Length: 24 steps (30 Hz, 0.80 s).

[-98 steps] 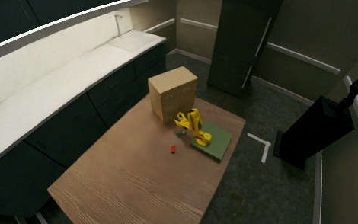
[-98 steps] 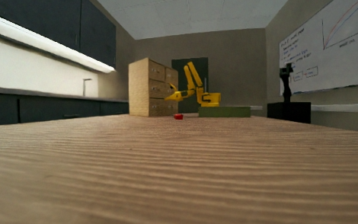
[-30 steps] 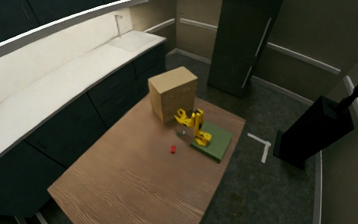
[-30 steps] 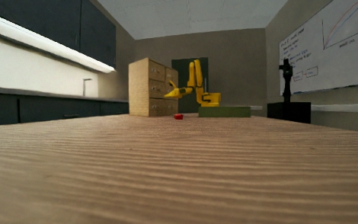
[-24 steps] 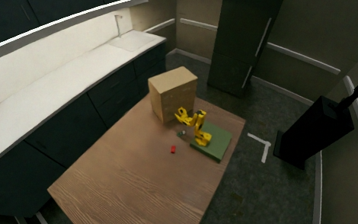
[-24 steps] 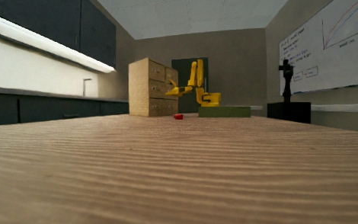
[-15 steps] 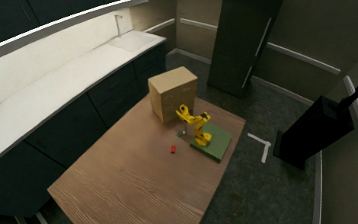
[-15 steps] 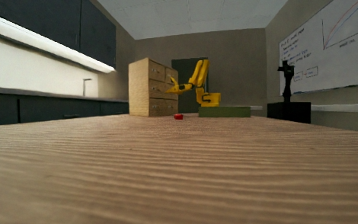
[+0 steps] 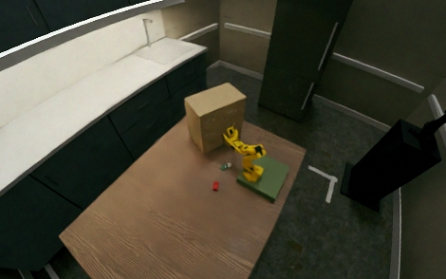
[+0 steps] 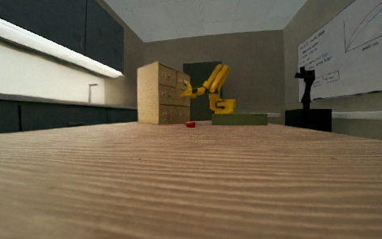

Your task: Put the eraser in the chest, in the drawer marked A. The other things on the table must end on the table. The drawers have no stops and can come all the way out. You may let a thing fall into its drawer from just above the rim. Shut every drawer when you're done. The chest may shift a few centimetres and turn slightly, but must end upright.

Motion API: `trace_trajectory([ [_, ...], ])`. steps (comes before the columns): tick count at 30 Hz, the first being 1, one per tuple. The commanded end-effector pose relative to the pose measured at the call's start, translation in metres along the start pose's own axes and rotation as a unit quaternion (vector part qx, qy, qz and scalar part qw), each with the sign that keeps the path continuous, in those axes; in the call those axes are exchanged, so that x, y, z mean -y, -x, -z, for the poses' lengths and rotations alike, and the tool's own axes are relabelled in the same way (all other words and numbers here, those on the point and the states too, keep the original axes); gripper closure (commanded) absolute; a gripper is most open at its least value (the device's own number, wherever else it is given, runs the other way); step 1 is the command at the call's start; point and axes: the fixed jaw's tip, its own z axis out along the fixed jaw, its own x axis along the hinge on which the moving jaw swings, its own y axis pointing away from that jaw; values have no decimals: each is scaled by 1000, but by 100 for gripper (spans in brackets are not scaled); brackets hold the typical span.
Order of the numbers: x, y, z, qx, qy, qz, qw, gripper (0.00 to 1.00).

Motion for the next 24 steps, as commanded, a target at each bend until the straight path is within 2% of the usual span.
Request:
trace_trajectory([
  [1, 10, -4, 2, -11, -21, -7, 1000, 50],
  [4, 16, -6, 3, -13, -33, -9, 999, 50],
  [7, 16, -6, 3, -14, -33, -9, 999, 50],
  [22, 45, 17, 18, 1, -98, -16, 995, 50],
  [24, 45, 17, 18, 1, -98, -16, 995, 50],
])
